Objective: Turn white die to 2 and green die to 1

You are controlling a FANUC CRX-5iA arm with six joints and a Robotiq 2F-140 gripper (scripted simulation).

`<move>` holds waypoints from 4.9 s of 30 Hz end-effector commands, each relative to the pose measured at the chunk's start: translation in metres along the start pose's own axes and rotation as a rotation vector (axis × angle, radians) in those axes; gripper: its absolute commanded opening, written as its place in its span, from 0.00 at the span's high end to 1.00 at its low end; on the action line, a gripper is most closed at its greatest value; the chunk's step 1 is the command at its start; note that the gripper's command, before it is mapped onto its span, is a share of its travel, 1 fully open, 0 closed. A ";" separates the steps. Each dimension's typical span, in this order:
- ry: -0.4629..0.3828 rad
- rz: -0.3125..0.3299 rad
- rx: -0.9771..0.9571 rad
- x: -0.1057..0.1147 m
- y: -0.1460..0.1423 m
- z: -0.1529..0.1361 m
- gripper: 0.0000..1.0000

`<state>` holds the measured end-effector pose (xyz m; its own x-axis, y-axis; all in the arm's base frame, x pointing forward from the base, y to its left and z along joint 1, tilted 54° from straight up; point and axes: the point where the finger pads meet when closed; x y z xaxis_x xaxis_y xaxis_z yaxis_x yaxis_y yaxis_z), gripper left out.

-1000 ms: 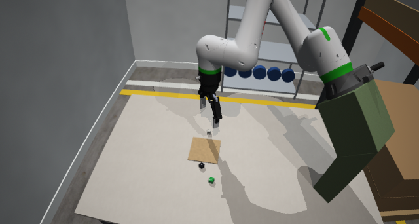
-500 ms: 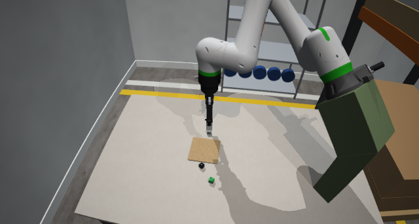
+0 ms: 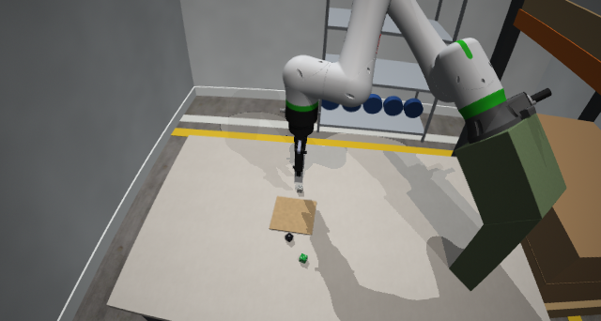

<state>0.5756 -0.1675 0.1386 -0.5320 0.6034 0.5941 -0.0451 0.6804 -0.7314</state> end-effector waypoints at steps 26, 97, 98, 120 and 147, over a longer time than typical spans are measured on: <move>-0.001 0.000 0.000 0.000 0.000 0.000 0.79; -0.001 0.000 0.000 -0.052 0.000 0.000 0.79; -0.001 0.000 0.000 -0.052 0.000 0.000 0.79; -0.001 0.000 0.000 -0.052 0.000 0.000 0.79; -0.001 0.000 0.000 -0.071 0.000 0.000 0.79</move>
<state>0.6112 -0.2080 0.0984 -0.5319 0.6036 0.5940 -0.0449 0.6803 -0.7315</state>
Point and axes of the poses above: the point where the finger pads meet when closed, its own x axis back along the fingers, its own y axis across the jaws, z = x × y, and after that the axes turned 12 degrees about x, right-handed
